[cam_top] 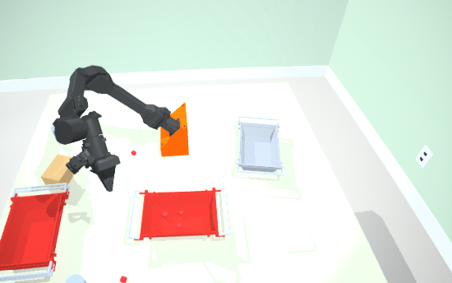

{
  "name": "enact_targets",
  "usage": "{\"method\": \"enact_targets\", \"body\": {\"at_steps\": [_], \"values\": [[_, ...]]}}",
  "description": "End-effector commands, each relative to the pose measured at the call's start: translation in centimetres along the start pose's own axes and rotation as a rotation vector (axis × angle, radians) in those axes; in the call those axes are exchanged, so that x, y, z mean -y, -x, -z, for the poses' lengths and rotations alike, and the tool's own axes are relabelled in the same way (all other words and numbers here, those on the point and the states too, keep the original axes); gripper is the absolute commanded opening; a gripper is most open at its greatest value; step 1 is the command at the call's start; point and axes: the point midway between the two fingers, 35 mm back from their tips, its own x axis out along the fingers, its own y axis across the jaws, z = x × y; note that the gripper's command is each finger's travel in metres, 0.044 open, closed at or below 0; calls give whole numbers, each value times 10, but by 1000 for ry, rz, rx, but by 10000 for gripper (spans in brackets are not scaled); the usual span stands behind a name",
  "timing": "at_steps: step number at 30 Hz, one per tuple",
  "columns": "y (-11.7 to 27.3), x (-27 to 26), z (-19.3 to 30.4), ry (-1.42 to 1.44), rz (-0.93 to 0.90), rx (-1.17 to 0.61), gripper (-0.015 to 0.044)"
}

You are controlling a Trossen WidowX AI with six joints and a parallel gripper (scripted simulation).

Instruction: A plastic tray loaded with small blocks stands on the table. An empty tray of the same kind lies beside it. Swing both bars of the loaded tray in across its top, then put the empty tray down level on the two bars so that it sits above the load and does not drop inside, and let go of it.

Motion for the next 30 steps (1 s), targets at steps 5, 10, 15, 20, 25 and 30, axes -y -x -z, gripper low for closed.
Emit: {"method": "enact_targets", "body": {"at_steps": [5,10,15,20,25,30], "values": [[-81,75,45,593,411,-259,83],[-107,117,64,924,564,-471,83],[-107,117,64,924,564,-471,83],[-111,119,65,923,563,-471,83],[-127,131,67,923,563,-471,83],[-144,147,70,924,565,-470,83]]}}
